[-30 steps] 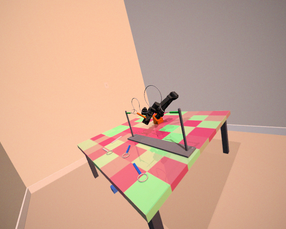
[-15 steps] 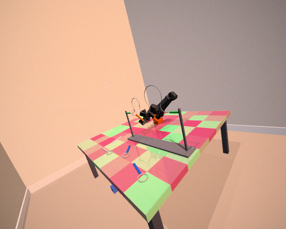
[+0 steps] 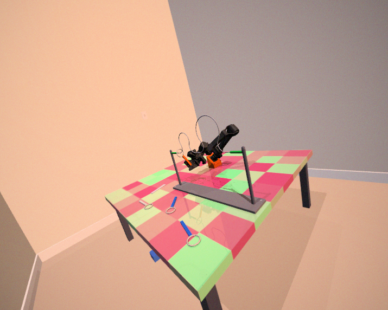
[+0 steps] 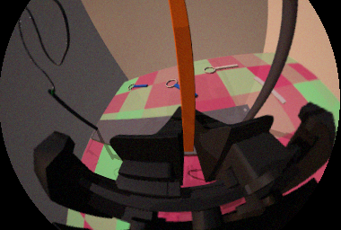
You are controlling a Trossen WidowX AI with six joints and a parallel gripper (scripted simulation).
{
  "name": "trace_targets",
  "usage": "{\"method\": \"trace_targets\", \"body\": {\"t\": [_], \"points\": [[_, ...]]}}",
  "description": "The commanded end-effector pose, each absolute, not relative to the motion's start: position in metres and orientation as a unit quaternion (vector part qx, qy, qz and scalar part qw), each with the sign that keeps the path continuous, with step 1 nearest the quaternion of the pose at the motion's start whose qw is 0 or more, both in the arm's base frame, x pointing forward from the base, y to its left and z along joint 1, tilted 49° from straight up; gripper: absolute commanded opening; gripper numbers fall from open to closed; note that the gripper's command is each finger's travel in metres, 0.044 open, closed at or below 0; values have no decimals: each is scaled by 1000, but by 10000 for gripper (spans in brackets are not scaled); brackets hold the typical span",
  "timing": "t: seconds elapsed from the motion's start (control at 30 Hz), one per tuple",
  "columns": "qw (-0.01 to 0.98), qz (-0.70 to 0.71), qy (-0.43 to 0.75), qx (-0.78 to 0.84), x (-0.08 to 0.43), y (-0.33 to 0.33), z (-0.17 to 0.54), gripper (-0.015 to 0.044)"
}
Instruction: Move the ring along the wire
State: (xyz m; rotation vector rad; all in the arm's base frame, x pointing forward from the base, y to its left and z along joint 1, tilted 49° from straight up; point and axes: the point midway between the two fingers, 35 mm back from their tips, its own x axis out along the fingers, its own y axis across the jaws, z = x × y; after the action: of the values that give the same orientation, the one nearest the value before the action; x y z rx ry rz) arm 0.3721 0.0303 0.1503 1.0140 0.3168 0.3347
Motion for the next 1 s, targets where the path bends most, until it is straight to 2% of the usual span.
{"method": "trace_targets", "body": {"t": [0.0, 0.97], "points": [[860, 154, 155, 462, 371, 24, 141, -150], [882, 145, 162, 419, 372, -2, 109, -150]]}}
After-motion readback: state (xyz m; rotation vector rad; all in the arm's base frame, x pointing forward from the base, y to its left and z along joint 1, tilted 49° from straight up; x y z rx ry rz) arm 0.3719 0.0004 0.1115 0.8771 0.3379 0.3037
